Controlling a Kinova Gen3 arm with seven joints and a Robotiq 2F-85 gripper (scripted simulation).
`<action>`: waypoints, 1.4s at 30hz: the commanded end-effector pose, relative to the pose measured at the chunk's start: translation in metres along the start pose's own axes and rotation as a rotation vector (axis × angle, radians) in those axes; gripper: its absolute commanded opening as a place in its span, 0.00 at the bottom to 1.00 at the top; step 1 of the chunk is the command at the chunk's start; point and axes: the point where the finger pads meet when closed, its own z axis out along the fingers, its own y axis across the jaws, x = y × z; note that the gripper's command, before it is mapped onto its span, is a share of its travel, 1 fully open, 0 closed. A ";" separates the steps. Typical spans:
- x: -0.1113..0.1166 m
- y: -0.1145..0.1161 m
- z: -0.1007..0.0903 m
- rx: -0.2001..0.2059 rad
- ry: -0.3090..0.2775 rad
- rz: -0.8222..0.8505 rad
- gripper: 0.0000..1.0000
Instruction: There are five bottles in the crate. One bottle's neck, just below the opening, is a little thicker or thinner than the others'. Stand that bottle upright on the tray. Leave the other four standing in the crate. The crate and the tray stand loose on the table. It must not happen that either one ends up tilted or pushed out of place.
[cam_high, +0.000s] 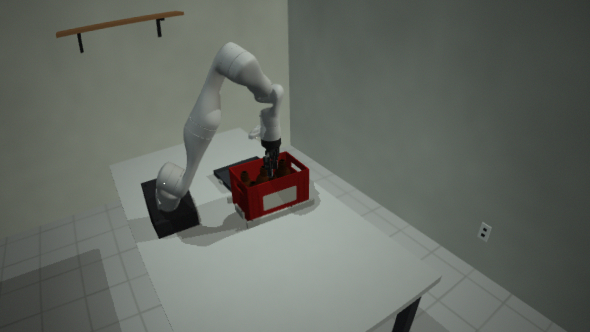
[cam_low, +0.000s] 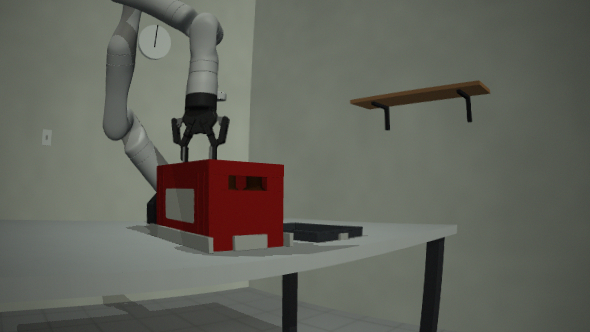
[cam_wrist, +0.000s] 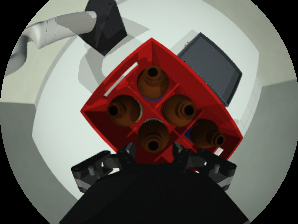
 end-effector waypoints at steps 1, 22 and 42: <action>0.000 -0.001 0.003 0.003 0.001 0.000 0.64; 0.000 -0.001 0.027 0.003 0.001 0.000 0.64; 0.000 -0.001 0.034 0.003 0.001 0.000 0.64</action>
